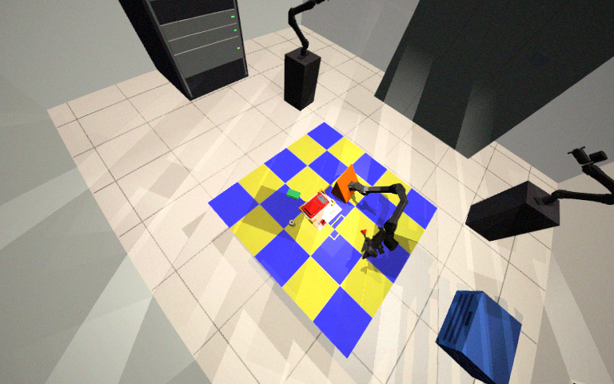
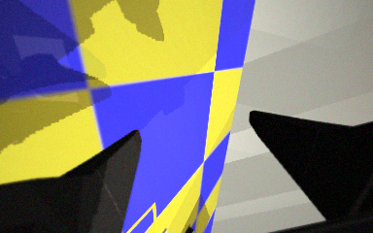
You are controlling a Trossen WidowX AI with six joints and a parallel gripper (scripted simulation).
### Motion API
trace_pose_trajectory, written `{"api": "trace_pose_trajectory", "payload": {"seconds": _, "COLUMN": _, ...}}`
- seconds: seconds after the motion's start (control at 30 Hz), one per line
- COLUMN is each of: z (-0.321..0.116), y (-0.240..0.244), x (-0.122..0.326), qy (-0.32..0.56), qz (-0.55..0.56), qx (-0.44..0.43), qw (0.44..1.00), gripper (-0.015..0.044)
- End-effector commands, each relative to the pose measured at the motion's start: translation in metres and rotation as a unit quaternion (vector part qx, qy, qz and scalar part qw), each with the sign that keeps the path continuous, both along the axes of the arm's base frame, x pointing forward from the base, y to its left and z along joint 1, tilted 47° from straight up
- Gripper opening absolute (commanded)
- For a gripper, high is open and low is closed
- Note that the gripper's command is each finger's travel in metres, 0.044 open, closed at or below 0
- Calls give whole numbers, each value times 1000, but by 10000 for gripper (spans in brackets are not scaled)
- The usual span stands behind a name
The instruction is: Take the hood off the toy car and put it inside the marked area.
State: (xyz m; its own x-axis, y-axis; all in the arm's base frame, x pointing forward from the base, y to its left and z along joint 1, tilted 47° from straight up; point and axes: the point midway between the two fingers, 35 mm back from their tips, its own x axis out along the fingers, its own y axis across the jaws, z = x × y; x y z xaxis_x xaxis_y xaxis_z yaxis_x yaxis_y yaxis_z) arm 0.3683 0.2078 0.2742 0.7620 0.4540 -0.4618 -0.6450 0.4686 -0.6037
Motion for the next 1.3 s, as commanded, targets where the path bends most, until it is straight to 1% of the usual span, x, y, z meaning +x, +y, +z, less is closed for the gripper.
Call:
{"api": "trace_pose_trajectory", "payload": {"seconds": 0.0, "z": -36, "y": -29, "x": 26, "qy": 67, "qz": -32, "qx": -15, "qw": 997, "gripper": 440}}
{"api": "trace_pose_trajectory", "payload": {"seconds": 0.23, "z": -109, "y": -94, "x": 56, "qy": 213, "qz": -92, "qx": -21, "qw": 973, "gripper": 440}}
{"api": "trace_pose_trajectory", "payload": {"seconds": 0.47, "z": -177, "y": -166, "x": 60, "qy": 366, "qz": -154, "qx": 18, "qw": 918, "gripper": 440}}
{"api": "trace_pose_trajectory", "payload": {"seconds": 0.6, "z": -215, "y": -210, "x": 52, "qy": 455, "qz": -193, "qx": 61, "qw": 867, "gripper": 440}}
{"api": "trace_pose_trajectory", "payload": {"seconds": 0.77, "z": -257, "y": -261, "x": 32, "qy": 552, "qz": -238, "qx": 133, "qw": 788, "gripper": 440}}
{"api": "trace_pose_trajectory", "payload": {"seconds": 0.93, "z": -294, "y": -308, "x": -1, "qy": 638, "qz": -281, "qx": 235, "qw": 678, "gripper": 440}}
{"api": "trace_pose_trajectory", "payload": {"seconds": 1.07, "z": -315, "y": -337, "x": -28, "qy": 683, "qz": -300, "qx": 318, "qw": 586, "gripper": 440}}
{"api": "trace_pose_trajectory", "payload": {"seconds": 1.1, "z": -317, "y": -340, "x": -31, "qy": 687, "qz": -301, "qx": 329, "qw": 574, "gripper": 440}}
{"api": "trace_pose_trajectory", "payload": {"seconds": 1.27, "z": -316, "y": -339, "x": -32, "qy": 688, "qz": -302, "qx": 333, "qw": 570, "gripper": 440}}
